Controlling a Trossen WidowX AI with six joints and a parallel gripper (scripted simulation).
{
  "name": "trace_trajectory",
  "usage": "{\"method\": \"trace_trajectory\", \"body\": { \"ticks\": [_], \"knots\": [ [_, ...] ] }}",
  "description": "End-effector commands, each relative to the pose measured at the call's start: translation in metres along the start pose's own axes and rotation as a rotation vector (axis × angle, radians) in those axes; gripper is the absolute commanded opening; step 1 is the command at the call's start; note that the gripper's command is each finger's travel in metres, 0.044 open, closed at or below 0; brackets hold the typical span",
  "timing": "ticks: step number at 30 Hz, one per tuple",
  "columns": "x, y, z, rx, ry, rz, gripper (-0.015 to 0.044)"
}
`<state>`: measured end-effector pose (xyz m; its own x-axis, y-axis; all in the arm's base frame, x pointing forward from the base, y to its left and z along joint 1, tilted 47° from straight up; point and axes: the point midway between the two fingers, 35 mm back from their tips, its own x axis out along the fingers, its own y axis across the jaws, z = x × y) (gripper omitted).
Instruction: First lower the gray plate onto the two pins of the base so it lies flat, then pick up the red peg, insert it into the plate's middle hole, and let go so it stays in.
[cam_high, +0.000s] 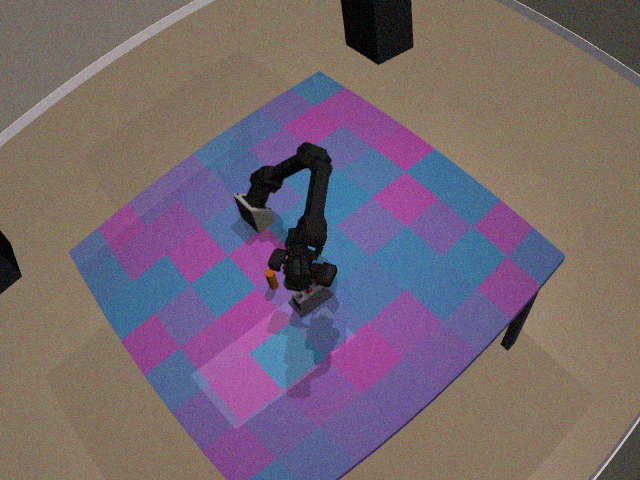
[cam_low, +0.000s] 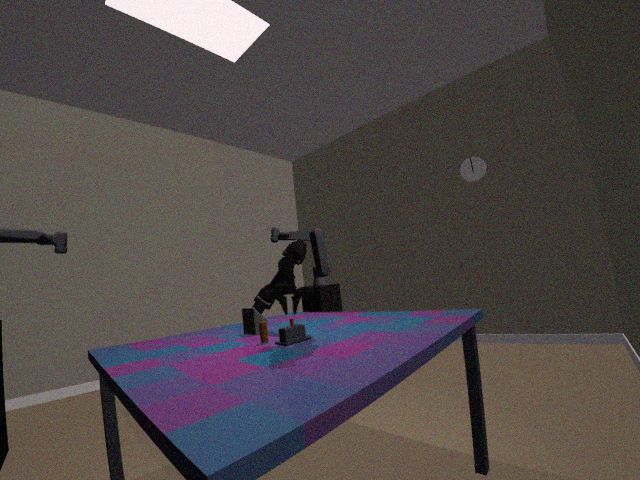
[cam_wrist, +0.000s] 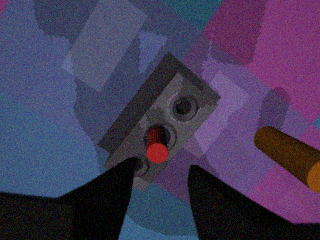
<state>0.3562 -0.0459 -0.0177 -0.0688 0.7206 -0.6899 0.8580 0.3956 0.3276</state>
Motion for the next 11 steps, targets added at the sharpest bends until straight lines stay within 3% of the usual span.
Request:
{"method": "trace_trajectory", "body": {
  "ticks": [1, 11],
  "knots": [
    [-0.0037, 0.0001, -0.0001, -0.007, -0.004, -0.001, 0.015],
    [-0.0101, -0.0014, -0.0007, -0.007, -0.004, -0.002, 0.015]
  ]
}}
